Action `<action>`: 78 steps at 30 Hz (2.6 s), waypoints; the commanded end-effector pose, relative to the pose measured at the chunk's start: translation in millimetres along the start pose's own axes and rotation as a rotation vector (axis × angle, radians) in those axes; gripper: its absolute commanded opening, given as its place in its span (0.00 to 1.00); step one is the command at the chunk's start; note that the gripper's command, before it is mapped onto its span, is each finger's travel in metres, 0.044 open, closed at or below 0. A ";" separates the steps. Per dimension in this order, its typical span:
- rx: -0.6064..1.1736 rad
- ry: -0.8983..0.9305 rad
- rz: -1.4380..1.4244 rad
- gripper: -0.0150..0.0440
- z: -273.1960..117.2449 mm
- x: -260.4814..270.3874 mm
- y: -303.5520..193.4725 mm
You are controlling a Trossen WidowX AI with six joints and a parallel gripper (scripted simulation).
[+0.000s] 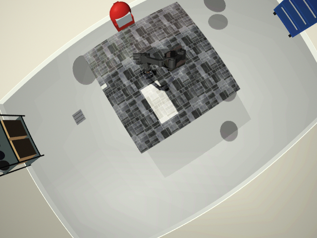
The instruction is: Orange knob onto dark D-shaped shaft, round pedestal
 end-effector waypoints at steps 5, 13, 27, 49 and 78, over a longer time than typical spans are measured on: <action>-0.002 -0.003 -0.007 0.25 1.1 -0.4 -0.1; -0.002 -0.003 -0.007 0.25 -3.8 -1.6 1.2; -0.002 -0.003 -0.217 0.25 -3.5 -2.4 0.0; -0.002 -0.003 -0.217 0.25 -3.7 -1.4 0.1; -0.002 -0.003 -0.426 0.25 0.9 -1.2 0.3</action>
Point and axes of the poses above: the point midway between the two fingers, 35 mm back from their tips, its own z axis out along the fingers, its own x axis across the jaws, y = z × x, the point moved 2 cm from there along -z, back along the fingers, and after that the axes turned 14 degrees about z, right-handed, at the moved point
